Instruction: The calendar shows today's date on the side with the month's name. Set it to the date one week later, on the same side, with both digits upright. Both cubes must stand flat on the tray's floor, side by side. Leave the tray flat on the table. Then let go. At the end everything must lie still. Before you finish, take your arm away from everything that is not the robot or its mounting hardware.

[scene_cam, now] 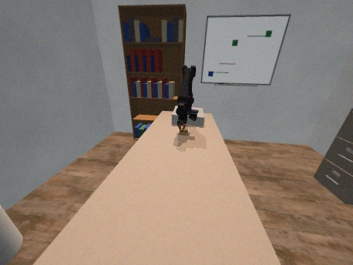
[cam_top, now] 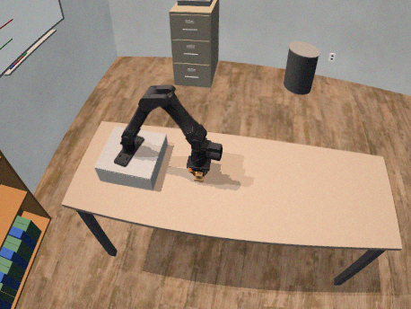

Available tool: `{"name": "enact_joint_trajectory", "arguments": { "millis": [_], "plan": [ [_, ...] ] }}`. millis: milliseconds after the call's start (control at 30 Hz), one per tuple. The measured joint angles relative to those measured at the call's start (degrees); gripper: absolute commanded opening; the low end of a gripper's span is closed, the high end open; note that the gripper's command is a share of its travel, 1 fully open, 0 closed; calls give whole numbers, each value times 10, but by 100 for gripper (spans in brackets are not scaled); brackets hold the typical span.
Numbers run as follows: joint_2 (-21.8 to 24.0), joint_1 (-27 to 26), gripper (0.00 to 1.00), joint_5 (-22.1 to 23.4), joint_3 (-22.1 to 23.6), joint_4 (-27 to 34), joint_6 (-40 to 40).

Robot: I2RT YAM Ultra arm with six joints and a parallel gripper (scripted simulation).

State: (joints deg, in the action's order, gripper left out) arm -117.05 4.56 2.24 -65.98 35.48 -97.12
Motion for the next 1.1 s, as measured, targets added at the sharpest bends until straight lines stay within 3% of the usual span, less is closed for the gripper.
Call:
{"name": "enact_joint_trajectory", "arguments": {
  "millis": [633,1100],
  "plan": [
    [6,0,45,0,-1,7,0],
    [76,-4,45,0,-48,104,-4]
  ]
}}
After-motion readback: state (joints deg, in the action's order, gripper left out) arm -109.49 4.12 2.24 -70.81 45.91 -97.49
